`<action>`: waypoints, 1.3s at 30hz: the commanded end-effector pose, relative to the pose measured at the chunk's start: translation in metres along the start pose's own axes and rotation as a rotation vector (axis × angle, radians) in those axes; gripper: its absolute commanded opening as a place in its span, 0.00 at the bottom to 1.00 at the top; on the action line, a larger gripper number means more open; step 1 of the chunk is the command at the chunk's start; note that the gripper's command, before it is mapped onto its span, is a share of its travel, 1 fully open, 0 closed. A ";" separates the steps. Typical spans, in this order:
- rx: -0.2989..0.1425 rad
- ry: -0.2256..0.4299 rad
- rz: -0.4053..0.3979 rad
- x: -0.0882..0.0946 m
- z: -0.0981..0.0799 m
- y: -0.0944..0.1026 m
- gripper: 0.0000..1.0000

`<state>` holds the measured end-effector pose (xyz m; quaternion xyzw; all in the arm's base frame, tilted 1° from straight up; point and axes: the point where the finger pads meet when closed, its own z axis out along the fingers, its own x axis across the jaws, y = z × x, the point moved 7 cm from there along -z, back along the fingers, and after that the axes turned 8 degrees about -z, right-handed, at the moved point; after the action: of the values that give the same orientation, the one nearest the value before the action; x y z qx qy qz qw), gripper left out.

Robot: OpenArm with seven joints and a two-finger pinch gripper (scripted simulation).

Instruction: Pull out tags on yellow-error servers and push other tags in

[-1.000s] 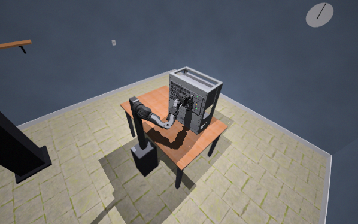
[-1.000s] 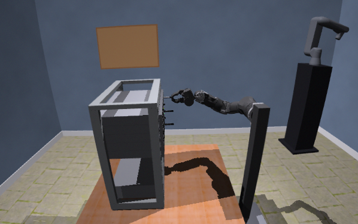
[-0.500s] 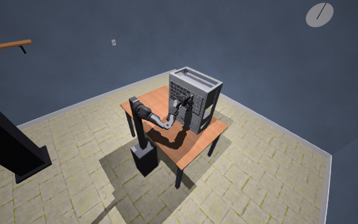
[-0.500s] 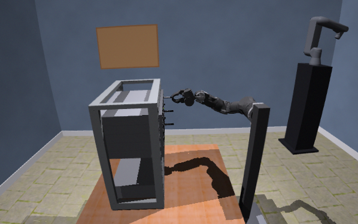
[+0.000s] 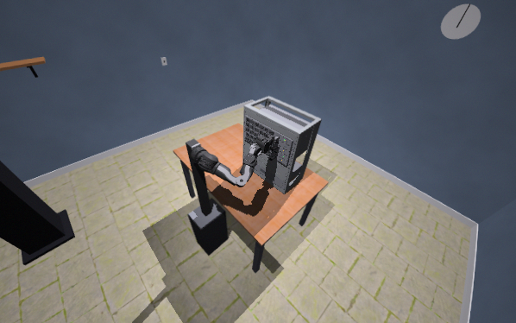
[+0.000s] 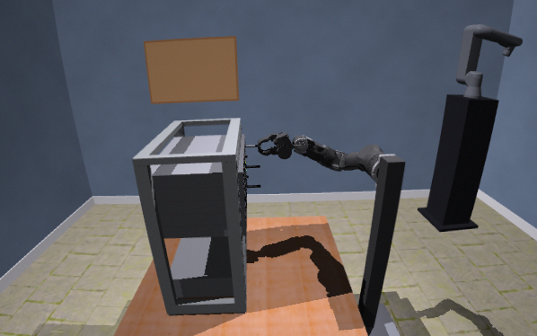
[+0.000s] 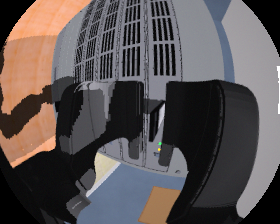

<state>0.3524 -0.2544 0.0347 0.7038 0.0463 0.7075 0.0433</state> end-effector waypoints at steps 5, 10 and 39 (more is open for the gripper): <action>-0.003 0.004 0.001 0.002 -0.001 0.001 0.10; -0.003 0.004 0.001 0.002 -0.001 0.001 0.10; -0.003 0.005 0.000 0.001 -0.051 0.002 0.00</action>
<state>0.3023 -0.2560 0.0332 0.7065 0.0473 0.7048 0.0432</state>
